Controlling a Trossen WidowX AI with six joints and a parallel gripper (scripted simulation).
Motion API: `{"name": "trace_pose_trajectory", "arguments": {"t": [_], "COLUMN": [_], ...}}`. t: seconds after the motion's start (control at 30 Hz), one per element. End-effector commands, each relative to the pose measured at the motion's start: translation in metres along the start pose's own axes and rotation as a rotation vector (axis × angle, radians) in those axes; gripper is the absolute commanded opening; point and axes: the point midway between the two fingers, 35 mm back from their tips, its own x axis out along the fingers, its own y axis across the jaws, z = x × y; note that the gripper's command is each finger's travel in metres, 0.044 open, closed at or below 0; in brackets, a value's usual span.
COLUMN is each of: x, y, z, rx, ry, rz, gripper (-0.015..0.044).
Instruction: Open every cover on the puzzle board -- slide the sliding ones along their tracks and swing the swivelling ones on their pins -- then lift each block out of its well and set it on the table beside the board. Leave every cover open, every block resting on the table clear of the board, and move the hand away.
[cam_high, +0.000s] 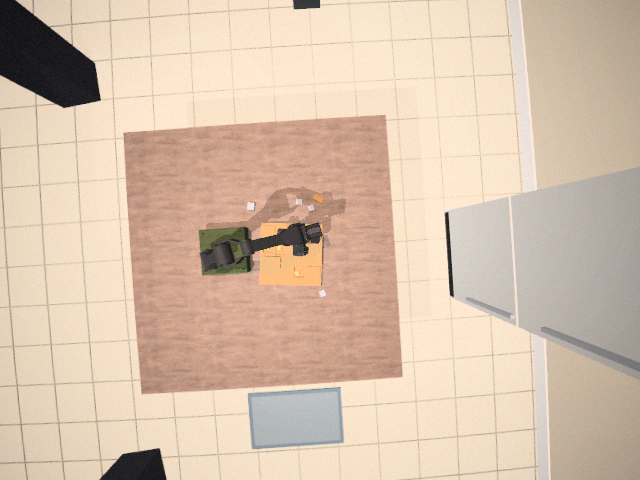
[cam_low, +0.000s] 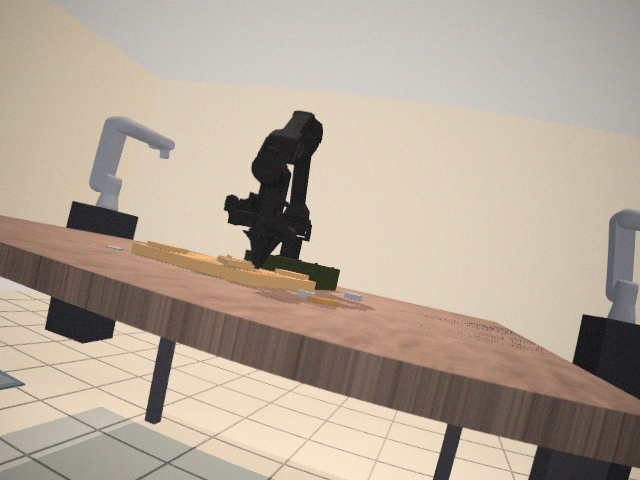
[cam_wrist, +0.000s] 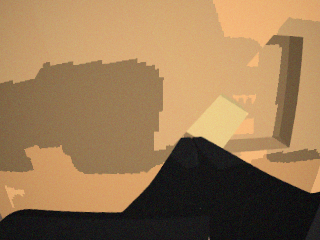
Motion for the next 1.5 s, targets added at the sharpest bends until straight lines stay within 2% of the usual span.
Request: {"name": "trace_pose_trajectory", "arguments": {"t": [0.0,1.47], "x": [0.005,0.004], "y": [0.004,0.043], "z": [0.002,0.03], "rx": [-0.006,-0.006], "ry": [-0.008,-0.011], "rz": [-0.008,-0.005], "gripper": [0.0,0.0]}}
